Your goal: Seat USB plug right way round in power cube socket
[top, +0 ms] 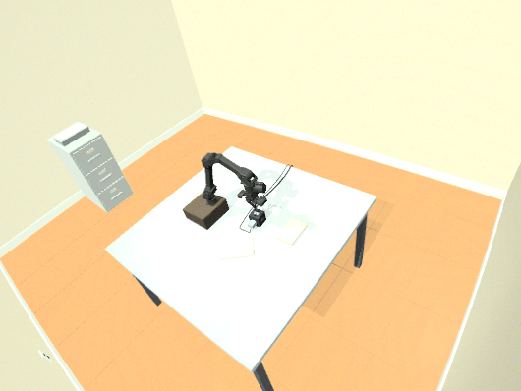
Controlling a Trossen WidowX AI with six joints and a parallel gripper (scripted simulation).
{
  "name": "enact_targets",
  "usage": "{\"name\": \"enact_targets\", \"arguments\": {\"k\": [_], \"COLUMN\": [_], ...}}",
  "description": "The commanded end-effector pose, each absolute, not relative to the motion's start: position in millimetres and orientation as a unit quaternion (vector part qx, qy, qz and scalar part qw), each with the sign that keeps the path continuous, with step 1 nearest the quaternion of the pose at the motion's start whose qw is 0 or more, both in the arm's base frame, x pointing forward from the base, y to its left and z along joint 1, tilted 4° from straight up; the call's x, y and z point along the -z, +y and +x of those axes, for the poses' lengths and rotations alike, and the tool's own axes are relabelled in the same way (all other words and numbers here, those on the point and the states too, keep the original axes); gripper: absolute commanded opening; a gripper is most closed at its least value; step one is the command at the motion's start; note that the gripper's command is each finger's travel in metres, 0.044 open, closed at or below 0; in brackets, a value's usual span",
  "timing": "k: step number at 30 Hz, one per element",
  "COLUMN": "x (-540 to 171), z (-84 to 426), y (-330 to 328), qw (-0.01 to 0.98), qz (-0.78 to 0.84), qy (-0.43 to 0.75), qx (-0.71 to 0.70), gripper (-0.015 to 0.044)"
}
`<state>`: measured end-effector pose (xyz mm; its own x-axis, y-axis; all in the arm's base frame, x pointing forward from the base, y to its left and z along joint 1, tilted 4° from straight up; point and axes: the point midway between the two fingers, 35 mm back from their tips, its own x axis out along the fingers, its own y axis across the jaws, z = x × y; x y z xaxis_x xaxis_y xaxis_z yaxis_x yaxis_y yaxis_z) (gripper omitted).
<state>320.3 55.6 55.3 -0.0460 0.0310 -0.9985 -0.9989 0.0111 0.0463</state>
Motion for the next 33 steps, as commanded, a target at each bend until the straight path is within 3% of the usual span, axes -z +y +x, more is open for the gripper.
{"name": "enact_targets", "arguments": {"k": [1,33], "x": [-54.6,-50.9], "z": [320.5,320.3], "y": [56.2,57.9], "qw": [0.500,0.503], "qz": [-0.477,-0.474], "qy": [0.504,0.497], "qx": [-0.519,-0.525], "gripper": [0.0000,0.0000]}}
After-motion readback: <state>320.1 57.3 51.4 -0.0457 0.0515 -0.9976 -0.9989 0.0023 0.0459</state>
